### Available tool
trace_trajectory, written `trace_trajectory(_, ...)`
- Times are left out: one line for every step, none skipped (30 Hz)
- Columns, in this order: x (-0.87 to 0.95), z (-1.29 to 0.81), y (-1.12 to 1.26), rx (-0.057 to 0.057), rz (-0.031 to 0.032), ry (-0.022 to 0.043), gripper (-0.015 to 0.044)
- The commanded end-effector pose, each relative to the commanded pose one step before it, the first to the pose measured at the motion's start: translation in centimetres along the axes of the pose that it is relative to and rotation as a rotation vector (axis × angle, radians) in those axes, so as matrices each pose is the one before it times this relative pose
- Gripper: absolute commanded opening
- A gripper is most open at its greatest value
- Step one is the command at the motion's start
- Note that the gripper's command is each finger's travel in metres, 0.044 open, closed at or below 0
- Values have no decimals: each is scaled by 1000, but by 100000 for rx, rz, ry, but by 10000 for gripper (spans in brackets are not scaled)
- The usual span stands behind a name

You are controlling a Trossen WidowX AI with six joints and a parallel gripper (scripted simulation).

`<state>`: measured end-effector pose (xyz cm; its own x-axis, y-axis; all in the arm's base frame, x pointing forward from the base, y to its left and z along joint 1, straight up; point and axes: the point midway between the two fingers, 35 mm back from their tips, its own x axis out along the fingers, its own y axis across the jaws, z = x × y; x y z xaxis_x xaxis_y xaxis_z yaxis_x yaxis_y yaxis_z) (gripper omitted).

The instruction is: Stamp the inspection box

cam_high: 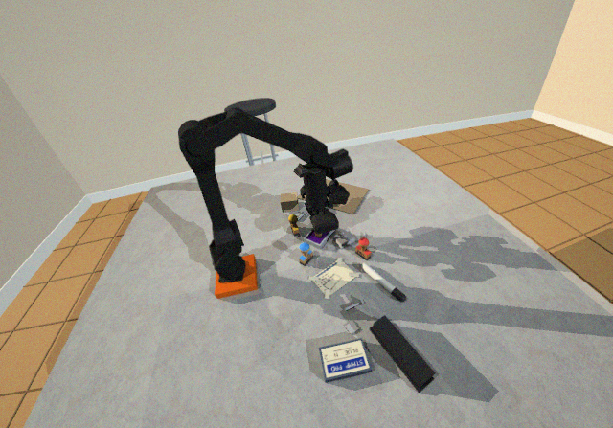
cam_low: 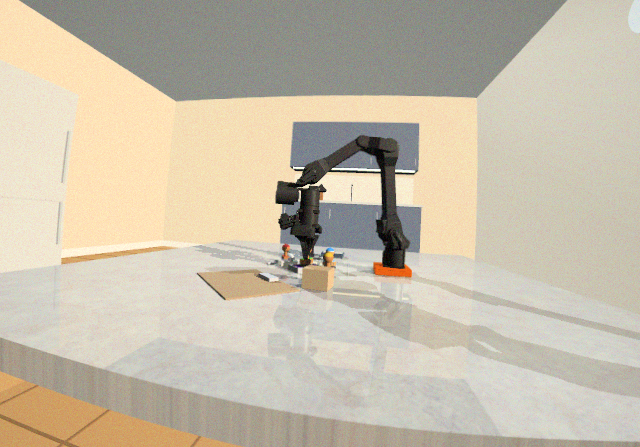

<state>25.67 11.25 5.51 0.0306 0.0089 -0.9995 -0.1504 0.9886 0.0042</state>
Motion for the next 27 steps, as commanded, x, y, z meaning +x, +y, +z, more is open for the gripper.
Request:
trace_trajectory(111, 44, 18, -5, 39, 116, 0)
trace_trajectory(-49, 1, 0, 0, 0, 0, 0)
trace_trajectory(-49, 1, 0, 0, 0, 0, 0)
trace_trajectory(-49, 1, 0, 0, 0, 0, 0)
trace_trajectory(-49, 1, 0, 0, 0, 0, 0)
trace_trajectory(-49, 1, 0, 0, 0, 0, 0)
trace_trajectory(-49, 1, 0, 0, 0, 0, 0)
trace_trajectory(-49, 1, 0, 0, 0, 0, 0)
trace_trajectory(-49, 1, 0, 0, 0, 0, 0)
trace_trajectory(-49, 0, 0, 0, 0, 0, 0)
trace_trajectory(-49, 0, 0, 0, 0, 0, 0)
trace_trajectory(-49, 0, 0, 0, 0, 0, 0)
trace_trajectory(-49, 0, 0, 0, 0, 0, 0)
trace_trajectory(-49, 0, 0, 0, 0, 0, 0)
trace_trajectory(-49, 0, 0, 0, 0, 0, 0)
trace_trajectory(-49, 0, 0, 0, 0, 0, 0)
trace_trajectory(-49, 0, 0, 0, 0, 0, 0)
trace_trajectory(-49, 0, 0, 0, 0, 0, 0)
trace_trajectory(-49, 0, 0, 0, 0, 0, 0)
trace_trajectory(-49, 0, 0, 0, 0, 0, 0)
trace_trajectory(-49, -1, 0, 0, 0, 0, 0)
trace_trajectory(-40, -1, 0, 0, 0, 0, 0)
trace_trajectory(-24, 0, 0, 0, 0, 0, 0)
trace_trajectory(-26, 3, 1, 0, 0, 0, 0)
trace_trajectory(-77, 8, 2, 0, 0, -1, 0)
trace_trajectory(-128, 12, 3, 0, 0, -2, 0)
trace_trajectory(-158, 14, 4, 0, 1, -2, 0)
